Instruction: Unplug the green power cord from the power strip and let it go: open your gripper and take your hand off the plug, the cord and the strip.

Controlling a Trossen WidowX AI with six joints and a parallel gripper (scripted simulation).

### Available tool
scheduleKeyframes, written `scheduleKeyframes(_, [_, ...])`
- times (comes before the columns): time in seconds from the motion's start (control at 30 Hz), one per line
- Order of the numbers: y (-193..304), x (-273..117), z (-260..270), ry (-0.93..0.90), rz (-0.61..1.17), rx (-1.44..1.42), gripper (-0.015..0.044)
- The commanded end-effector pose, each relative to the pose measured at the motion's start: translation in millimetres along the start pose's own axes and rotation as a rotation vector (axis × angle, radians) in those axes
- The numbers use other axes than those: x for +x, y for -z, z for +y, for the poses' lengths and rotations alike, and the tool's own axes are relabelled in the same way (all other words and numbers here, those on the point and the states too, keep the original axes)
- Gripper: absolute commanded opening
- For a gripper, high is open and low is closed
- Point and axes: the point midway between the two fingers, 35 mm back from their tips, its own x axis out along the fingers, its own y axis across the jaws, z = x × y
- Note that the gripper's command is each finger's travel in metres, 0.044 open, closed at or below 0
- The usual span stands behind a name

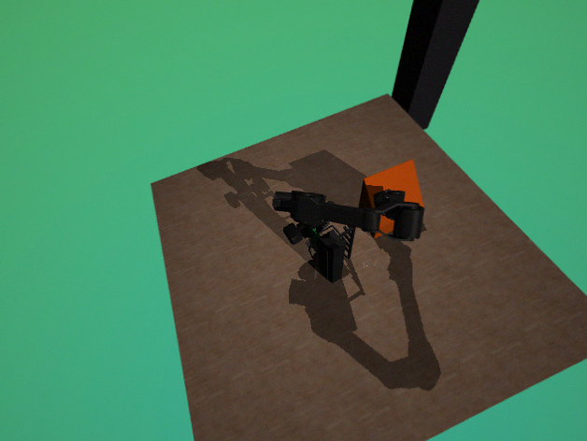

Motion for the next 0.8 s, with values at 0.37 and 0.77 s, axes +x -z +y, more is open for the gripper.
scheduleKeyframes(0.37, [-39.8, -10.3, 2.4, -0.007, -0.051, 0.000, 0.0000])
scheduleKeyframes(0.77, [-52.1, -11.0, 0.1, -0.007, -0.049, 0.002, 0.0053])
